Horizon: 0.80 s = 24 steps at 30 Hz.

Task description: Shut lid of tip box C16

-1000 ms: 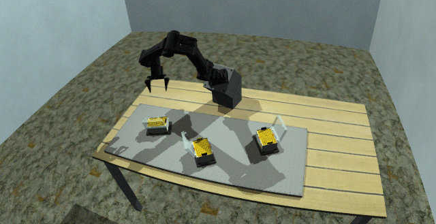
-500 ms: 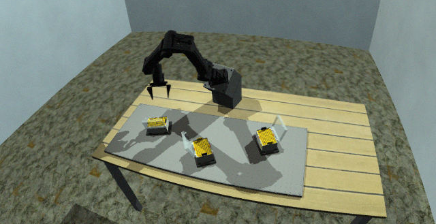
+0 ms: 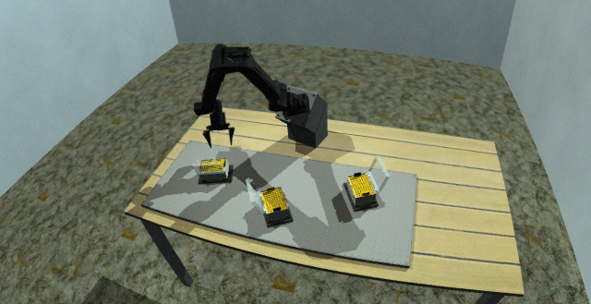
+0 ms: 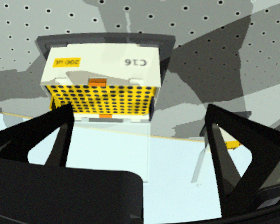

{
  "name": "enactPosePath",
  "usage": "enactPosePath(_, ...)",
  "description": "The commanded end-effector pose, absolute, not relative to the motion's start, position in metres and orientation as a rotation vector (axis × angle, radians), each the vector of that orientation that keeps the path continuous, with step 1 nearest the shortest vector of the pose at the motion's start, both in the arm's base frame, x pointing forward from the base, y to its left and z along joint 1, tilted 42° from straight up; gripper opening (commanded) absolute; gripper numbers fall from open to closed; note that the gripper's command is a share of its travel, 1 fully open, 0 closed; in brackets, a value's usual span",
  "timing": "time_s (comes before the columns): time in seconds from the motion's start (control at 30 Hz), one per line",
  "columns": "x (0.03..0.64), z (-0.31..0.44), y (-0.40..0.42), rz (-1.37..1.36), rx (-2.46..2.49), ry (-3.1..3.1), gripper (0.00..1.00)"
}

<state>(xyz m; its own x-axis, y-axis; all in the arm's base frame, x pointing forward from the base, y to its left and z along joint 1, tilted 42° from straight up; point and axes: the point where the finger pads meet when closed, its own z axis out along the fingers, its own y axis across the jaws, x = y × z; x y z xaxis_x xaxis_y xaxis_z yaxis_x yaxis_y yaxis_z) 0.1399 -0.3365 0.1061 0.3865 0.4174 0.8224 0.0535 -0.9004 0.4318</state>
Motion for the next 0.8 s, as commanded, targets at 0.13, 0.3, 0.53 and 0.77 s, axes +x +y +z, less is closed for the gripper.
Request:
enactPosePath(0.13,0.162,0.078,-0.345,1.530,2.342,0.325,1.00)
enactPosePath(0.3,0.174,0.063,-0.351,1.530,2.342,0.325,1.00)
enactPosePath(0.53,0.169,0.071,-0.357,1.515,2.320,0.329,1.00)
enactPosePath(0.77,0.169,0.071,-0.357,1.515,2.320,0.329,1.00)
